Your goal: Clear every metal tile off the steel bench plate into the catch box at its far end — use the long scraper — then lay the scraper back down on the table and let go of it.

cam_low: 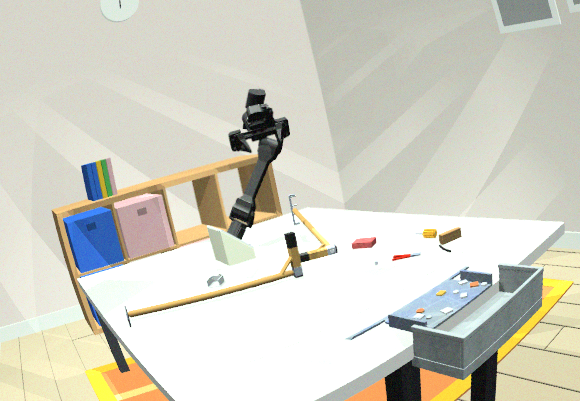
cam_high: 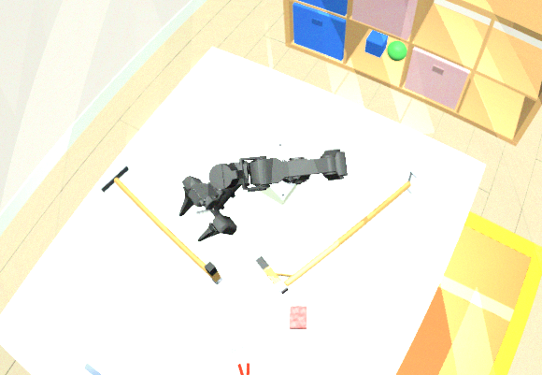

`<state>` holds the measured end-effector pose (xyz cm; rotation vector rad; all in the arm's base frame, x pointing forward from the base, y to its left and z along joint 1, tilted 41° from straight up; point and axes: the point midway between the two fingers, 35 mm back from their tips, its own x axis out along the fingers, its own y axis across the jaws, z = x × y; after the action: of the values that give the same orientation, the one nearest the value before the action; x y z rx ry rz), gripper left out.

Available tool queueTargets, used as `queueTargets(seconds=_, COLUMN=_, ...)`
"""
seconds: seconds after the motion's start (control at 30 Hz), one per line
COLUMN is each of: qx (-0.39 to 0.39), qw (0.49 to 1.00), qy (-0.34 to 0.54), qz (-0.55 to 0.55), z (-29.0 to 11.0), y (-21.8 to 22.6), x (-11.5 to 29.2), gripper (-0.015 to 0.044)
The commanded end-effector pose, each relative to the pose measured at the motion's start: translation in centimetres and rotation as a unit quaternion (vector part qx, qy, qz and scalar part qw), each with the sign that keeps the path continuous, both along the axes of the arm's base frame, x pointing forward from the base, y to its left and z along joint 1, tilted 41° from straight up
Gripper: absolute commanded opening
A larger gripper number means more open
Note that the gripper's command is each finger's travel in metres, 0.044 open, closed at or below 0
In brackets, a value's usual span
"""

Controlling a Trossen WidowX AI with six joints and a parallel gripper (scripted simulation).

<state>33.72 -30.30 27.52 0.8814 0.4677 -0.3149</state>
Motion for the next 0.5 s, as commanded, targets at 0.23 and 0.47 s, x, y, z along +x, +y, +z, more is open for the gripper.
queueTargets(seconds=0.23, qx=0.017, qw=0.997, qy=-0.044, qz=0.057, z=2.9, y=3.9, x=3.8, gripper=0.044)
queueTargets(seconds=0.47, qx=0.032, qw=0.993, qy=-0.066, qz=0.094, z=4.4, y=6.8, x=5.8, gripper=0.044)
